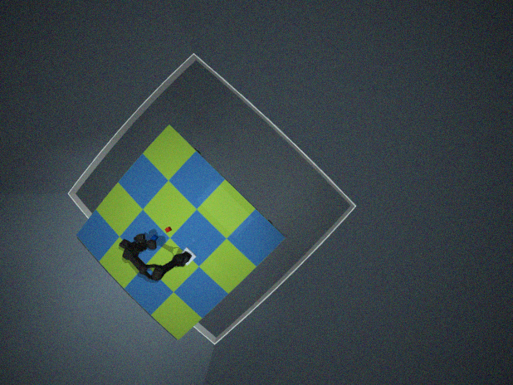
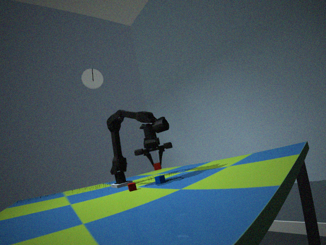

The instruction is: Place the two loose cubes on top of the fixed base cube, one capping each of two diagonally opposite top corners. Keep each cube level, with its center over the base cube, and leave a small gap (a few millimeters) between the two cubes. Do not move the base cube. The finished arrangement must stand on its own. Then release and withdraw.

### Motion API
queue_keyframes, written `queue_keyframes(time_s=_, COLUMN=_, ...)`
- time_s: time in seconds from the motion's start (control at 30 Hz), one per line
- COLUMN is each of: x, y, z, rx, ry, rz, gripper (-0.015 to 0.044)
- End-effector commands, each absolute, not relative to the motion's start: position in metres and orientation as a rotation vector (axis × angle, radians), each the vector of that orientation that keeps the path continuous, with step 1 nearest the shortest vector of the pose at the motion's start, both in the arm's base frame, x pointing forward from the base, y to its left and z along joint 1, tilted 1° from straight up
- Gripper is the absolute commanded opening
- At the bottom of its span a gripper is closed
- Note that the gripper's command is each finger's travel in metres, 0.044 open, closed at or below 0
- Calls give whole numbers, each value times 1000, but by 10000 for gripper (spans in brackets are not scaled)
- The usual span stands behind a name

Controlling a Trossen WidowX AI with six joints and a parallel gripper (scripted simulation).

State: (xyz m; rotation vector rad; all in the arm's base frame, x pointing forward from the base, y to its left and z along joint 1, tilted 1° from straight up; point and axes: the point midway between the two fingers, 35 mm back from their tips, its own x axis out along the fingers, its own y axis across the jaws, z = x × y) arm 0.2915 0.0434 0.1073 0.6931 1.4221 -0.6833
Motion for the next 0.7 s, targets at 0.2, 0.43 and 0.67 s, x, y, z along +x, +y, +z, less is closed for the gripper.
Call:
queue_keyframes(time_s=0.2, x=291, y=43, z=102, rx=695, ry=1420, rz=-691, gripper=105)
queue_keyframes(time_s=0.43, x=291, y=43, z=88, rx=695, ry=1420, rz=-691, gripper=105)
queue_keyframes(time_s=0.67, x=291, y=43, z=80, rx=695, ry=1420, rz=-691, gripper=105)
